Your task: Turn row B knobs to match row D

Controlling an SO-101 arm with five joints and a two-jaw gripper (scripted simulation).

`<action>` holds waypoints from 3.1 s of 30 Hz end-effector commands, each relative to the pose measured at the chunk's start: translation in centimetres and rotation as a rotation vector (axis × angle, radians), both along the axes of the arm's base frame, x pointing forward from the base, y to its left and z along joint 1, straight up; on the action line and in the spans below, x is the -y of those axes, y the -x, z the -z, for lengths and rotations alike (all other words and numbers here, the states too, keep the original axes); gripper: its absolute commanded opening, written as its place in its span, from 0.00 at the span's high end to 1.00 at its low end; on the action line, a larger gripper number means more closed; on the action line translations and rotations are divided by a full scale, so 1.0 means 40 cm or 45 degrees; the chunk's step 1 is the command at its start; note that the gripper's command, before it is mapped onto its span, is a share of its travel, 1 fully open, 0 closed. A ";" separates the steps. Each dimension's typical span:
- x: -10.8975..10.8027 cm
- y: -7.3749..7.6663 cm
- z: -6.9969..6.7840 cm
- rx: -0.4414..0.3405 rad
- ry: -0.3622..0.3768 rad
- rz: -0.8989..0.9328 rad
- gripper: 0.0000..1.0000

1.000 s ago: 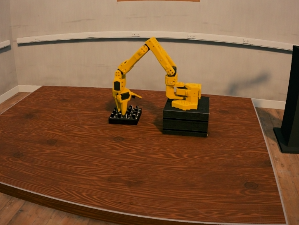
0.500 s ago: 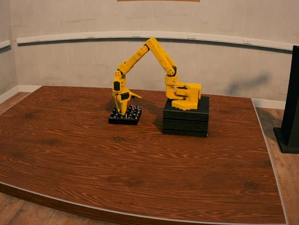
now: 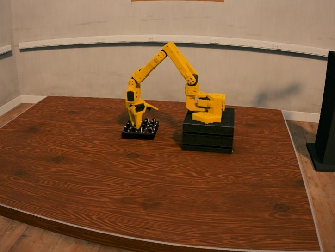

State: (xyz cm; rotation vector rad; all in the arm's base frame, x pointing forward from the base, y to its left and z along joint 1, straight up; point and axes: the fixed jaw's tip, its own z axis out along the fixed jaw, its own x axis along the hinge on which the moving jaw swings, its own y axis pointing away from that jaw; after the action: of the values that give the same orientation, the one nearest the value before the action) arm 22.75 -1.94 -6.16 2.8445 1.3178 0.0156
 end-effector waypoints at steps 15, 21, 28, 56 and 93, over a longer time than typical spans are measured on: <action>-0.002 0.007 0.004 -0.018 -0.002 -0.006 0.90; -0.002 0.008 0.004 -0.018 -0.002 -0.006 0.90; -0.002 0.008 0.004 -0.018 -0.002 -0.006 0.91; -0.002 0.008 0.004 -0.018 -0.002 -0.006 0.99; -0.001 0.009 0.004 -0.018 -0.003 0.152 0.99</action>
State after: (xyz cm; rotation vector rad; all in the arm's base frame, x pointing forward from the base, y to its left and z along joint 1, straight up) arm 22.59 -1.81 -6.20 2.9202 1.1641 0.0113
